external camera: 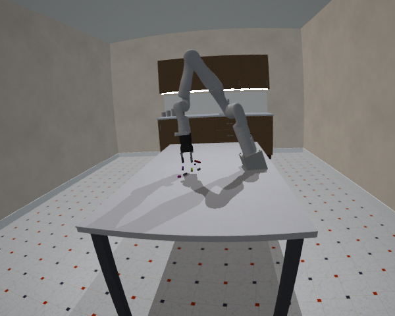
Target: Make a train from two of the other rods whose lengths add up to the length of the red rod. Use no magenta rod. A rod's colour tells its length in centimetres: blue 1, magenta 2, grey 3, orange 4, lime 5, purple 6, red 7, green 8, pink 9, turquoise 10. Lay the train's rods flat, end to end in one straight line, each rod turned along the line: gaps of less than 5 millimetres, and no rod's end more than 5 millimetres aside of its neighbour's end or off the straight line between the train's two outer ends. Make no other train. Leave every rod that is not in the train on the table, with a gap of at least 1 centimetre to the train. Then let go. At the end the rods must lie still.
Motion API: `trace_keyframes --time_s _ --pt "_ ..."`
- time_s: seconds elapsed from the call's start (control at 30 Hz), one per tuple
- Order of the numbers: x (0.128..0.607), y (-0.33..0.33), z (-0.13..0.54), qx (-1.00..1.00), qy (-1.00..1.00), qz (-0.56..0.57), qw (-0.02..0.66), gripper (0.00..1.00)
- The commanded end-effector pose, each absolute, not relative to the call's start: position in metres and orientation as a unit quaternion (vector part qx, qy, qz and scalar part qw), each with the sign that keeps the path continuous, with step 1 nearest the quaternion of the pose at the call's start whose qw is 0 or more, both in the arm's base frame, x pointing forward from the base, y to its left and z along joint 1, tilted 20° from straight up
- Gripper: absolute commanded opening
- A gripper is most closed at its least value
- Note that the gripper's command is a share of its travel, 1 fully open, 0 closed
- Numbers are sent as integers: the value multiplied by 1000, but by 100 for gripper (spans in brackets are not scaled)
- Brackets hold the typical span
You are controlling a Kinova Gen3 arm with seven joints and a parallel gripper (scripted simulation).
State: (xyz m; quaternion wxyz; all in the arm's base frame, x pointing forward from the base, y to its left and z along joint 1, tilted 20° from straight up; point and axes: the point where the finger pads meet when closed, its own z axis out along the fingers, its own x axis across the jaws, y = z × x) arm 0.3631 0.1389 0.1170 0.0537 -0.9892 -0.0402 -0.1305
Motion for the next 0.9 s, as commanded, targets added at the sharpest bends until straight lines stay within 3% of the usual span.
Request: trace_keyframes --time_s 0.0,0.87 --pt "363 142 116 -990 -5 -129 54 100" --pt "386 139 122 -948 272 -137 95 100"
